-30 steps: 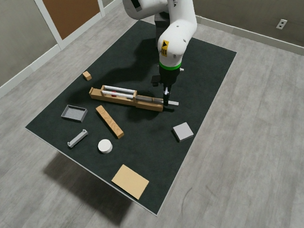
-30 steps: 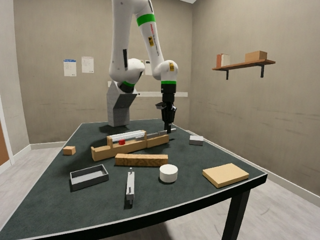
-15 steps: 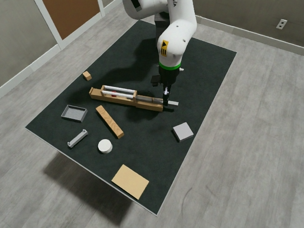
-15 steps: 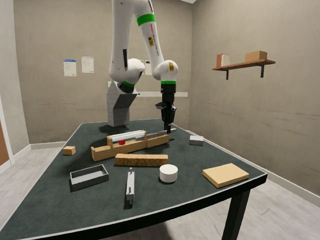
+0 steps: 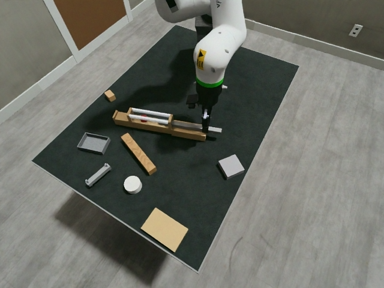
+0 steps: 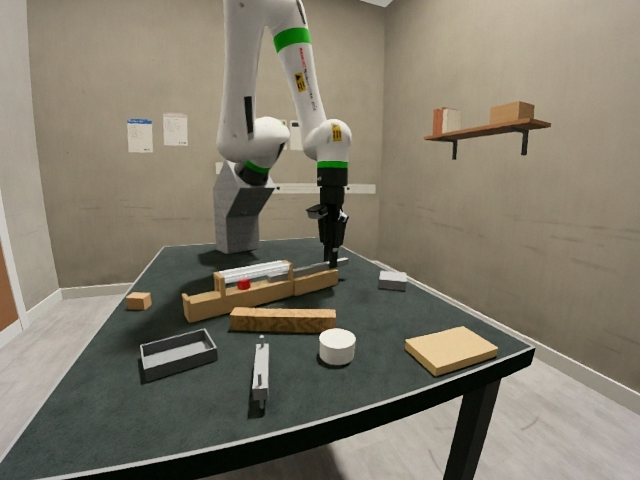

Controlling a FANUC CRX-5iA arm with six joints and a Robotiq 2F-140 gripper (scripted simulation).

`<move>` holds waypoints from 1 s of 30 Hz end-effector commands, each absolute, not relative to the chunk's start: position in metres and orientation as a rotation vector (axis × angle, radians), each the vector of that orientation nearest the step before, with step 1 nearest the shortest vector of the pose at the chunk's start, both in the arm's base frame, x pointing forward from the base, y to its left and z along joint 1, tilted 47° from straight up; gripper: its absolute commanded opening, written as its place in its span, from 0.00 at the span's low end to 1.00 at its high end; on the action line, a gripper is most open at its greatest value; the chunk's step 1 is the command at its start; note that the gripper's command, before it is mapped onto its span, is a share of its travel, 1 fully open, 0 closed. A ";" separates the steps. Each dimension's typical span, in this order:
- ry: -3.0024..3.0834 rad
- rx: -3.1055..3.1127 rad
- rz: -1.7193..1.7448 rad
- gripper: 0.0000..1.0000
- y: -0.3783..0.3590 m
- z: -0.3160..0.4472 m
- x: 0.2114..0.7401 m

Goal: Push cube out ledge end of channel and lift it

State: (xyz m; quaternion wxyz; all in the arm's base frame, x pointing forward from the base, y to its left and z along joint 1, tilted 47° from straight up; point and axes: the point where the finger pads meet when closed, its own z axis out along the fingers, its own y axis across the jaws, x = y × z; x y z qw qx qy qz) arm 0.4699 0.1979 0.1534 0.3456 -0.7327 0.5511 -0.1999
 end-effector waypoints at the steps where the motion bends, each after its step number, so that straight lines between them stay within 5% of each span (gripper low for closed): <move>1: 1.430 -1.903 -0.517 0.10 0.189 0.153 0.473; 30: 1.430 -1.903 -0.517 0.10 0.119 0.147 0.497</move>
